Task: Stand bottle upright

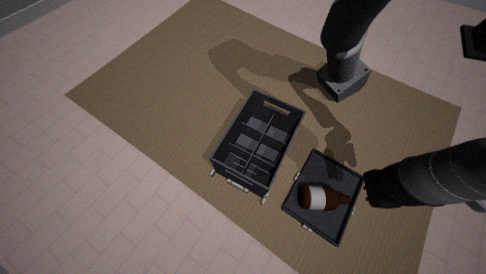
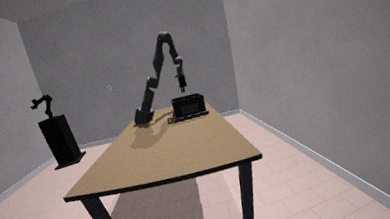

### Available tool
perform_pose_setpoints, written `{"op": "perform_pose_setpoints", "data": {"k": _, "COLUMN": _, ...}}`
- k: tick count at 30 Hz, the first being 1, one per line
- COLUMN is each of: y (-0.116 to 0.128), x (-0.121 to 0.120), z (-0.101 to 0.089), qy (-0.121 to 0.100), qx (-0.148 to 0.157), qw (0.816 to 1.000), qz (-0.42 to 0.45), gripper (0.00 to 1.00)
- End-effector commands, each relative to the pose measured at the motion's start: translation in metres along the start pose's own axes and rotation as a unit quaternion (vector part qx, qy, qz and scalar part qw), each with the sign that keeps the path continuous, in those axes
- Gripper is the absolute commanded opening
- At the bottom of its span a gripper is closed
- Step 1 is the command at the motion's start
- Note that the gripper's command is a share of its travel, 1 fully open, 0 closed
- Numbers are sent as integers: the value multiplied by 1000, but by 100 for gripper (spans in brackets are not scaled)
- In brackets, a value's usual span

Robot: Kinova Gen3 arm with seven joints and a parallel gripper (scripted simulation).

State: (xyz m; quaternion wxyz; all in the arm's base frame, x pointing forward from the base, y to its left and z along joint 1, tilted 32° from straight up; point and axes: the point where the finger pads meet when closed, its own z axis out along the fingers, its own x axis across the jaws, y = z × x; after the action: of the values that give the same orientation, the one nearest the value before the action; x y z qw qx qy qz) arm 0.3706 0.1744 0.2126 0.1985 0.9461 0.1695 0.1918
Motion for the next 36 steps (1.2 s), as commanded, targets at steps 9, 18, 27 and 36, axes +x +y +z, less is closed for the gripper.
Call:
{"op": "perform_pose_setpoints", "data": {"k": 9, "y": 0, "x": 0, "z": 0, "qy": 1, "qx": 0, "qw": 1000, "qz": 0, "gripper": 0}}
{"op": "perform_pose_setpoints", "data": {"k": 18, "y": 0, "x": 0, "z": 0, "qy": 1, "qx": 0, "qw": 1000, "qz": 0, "gripper": 0}}
{"op": "perform_pose_setpoints", "data": {"k": 27, "y": 0, "x": 0, "z": 0, "qy": 1, "qx": 0, "qw": 1000, "qz": 0, "gripper": 0}}
{"op": "perform_pose_setpoints", "data": {"k": 36, "y": 0, "x": 0, "z": 0, "qy": 1, "qx": 0, "qw": 1000, "qz": 0, "gripper": 100}}
